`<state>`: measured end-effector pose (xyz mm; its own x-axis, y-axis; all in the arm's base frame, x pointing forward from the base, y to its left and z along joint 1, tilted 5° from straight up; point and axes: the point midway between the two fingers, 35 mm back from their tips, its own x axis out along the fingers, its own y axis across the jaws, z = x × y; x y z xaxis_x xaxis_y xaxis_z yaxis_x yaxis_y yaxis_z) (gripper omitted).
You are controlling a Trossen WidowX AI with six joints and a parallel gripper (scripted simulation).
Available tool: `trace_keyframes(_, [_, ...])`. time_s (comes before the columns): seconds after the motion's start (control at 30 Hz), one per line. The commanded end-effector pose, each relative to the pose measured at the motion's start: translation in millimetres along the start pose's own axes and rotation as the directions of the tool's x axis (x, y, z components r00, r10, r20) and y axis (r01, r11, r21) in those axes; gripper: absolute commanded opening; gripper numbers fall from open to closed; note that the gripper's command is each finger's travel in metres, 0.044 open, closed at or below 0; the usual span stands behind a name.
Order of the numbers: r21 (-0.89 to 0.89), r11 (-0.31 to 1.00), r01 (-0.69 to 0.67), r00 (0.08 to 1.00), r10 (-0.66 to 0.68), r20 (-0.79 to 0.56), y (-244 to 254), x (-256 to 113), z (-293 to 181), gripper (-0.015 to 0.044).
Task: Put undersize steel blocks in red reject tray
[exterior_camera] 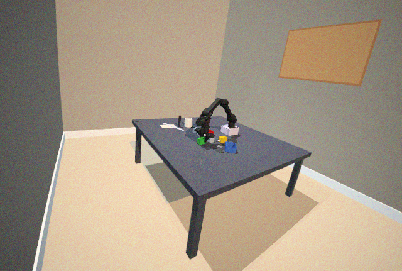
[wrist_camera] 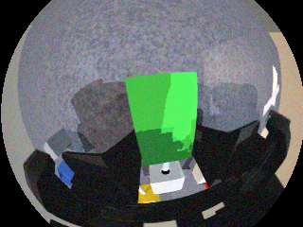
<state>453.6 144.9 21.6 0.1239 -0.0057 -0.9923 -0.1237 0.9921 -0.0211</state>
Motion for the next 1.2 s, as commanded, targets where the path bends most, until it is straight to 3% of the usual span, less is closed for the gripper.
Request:
trace_keyframes(0.0, [-0.004, 1.000, 0.001, 1.000, -0.001, 0.013, 0.0, -3.7, 4.9, 0.0000])
trace_keyframes(1.17, [-0.002, 1.000, 0.001, 1.000, -0.001, 0.010, 0.0, -13.8, 13.3, 0.0000])
